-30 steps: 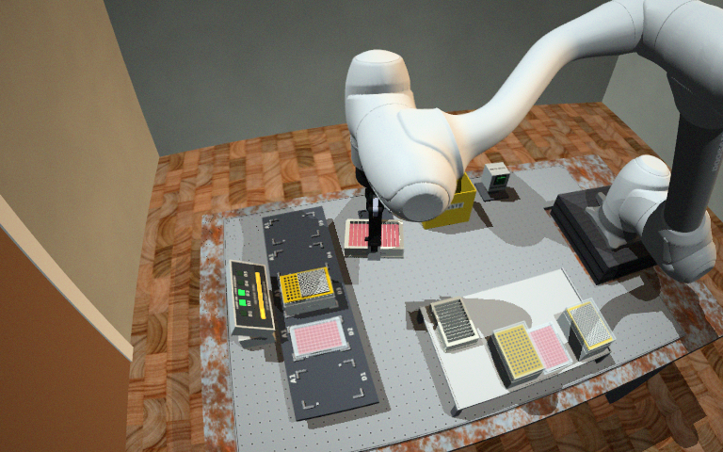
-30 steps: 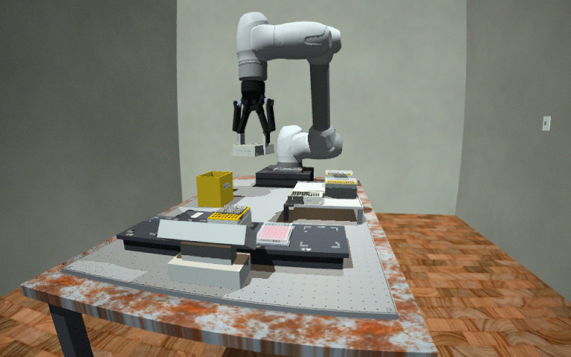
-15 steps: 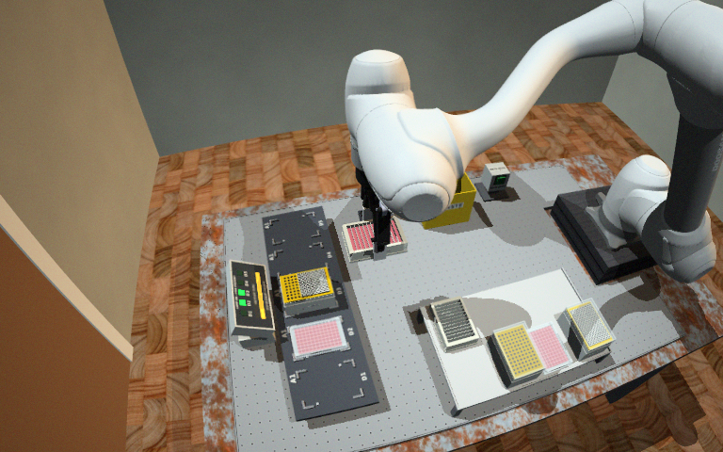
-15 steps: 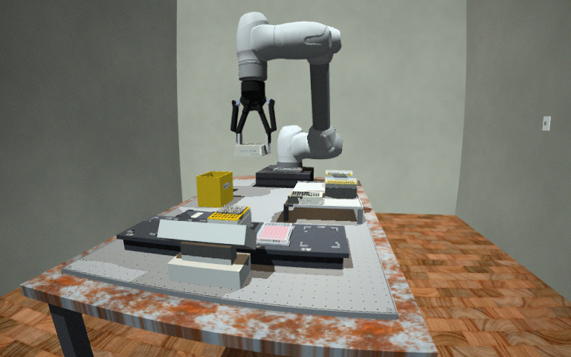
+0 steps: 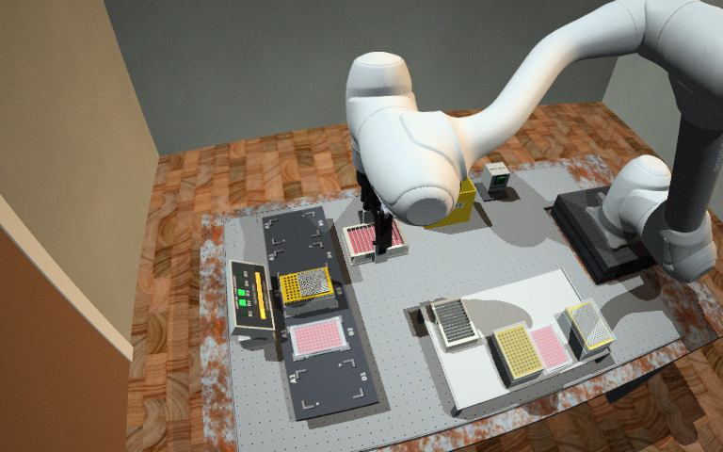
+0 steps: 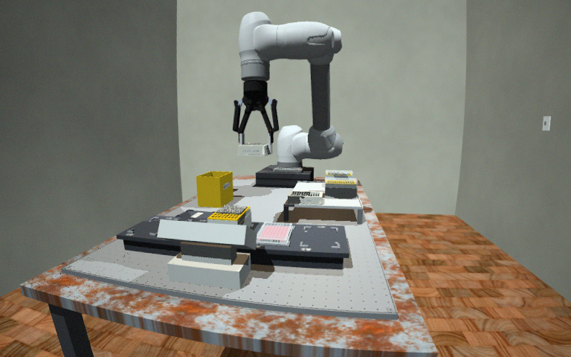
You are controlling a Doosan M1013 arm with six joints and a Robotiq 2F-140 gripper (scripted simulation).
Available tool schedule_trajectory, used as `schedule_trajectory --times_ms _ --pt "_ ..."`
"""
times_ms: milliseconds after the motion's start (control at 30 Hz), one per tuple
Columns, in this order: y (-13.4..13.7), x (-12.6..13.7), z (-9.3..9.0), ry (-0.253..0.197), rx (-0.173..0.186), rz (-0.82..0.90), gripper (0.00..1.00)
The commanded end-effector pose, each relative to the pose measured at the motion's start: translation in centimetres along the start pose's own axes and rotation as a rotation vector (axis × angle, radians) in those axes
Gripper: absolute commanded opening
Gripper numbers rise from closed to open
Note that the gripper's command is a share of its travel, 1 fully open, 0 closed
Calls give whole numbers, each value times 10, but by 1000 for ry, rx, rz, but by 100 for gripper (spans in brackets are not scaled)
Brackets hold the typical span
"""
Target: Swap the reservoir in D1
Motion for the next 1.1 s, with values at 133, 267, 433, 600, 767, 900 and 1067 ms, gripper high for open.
schedule_trajectory --times_ms 133,267,433,600,767,900,1067 --pt "-15 -4 0 0 0 -1 0" --pt "-24 -7 0 0 0 -1 0" --pt "-31 -9 0 0 0 -1 0" --pt "-42 -12 0 0 0 -1 0" --pt "-53 -15 0 0 0 -1 0" --pt "-62 -17 0 0 0 -1 0" --pt "-69 -19 0 0 0 -1 0"
Point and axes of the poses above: the point where the finger pads meet when closed, its own z axis back along the fingers, its own y axis across the jaws, x = y × z, the point moved 5 cm from there along z, back along the fingers, and after that the axes turned 14 degrees about z, right-handed, at the moved point
